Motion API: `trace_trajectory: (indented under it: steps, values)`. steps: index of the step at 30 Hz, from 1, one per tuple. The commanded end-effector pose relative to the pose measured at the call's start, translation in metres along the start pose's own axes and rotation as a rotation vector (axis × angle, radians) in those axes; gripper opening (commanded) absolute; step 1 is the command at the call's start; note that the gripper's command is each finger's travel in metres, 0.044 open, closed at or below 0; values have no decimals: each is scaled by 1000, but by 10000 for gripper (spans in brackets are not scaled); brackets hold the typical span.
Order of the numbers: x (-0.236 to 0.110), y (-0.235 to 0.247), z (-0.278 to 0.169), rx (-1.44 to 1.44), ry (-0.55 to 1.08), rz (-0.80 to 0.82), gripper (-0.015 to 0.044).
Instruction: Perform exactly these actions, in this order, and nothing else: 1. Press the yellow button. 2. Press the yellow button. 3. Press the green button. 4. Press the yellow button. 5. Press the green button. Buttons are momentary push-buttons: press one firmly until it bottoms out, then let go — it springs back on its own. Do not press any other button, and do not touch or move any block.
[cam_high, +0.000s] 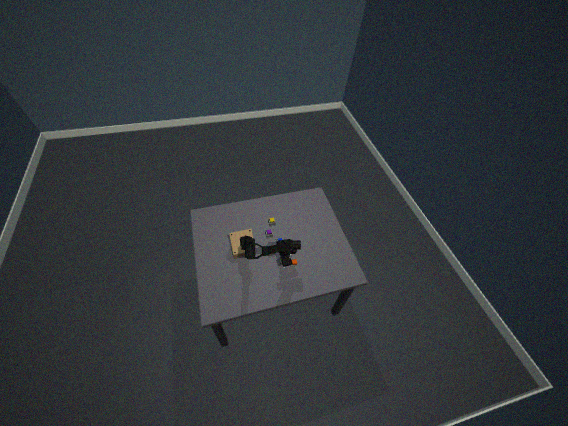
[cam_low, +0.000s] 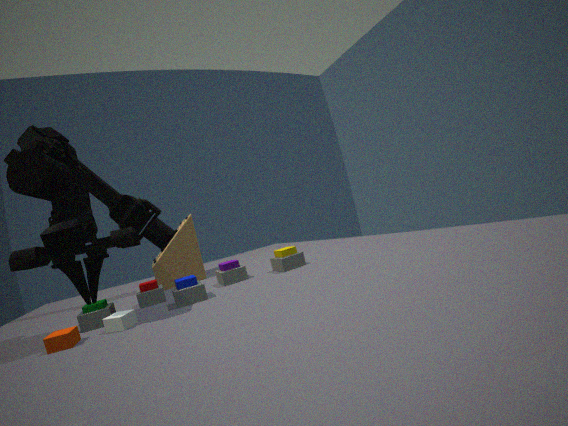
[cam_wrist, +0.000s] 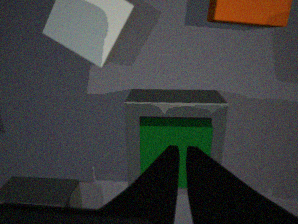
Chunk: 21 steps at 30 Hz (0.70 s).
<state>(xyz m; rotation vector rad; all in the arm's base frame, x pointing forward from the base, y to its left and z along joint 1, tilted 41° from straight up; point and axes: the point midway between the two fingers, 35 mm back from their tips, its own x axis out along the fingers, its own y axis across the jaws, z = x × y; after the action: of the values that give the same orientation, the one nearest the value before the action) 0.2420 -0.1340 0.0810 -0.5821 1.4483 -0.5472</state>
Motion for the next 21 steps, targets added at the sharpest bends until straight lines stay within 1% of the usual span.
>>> trace_trajectory:
  steps: [1, 19, 21]
  values:
    - [5, 3, -2, -12, 10, 7, 20]
    - [5, 3, -2, -12, 10, 7, 20]
    - [-7, 1, 0, -4, 5, 3, 20]
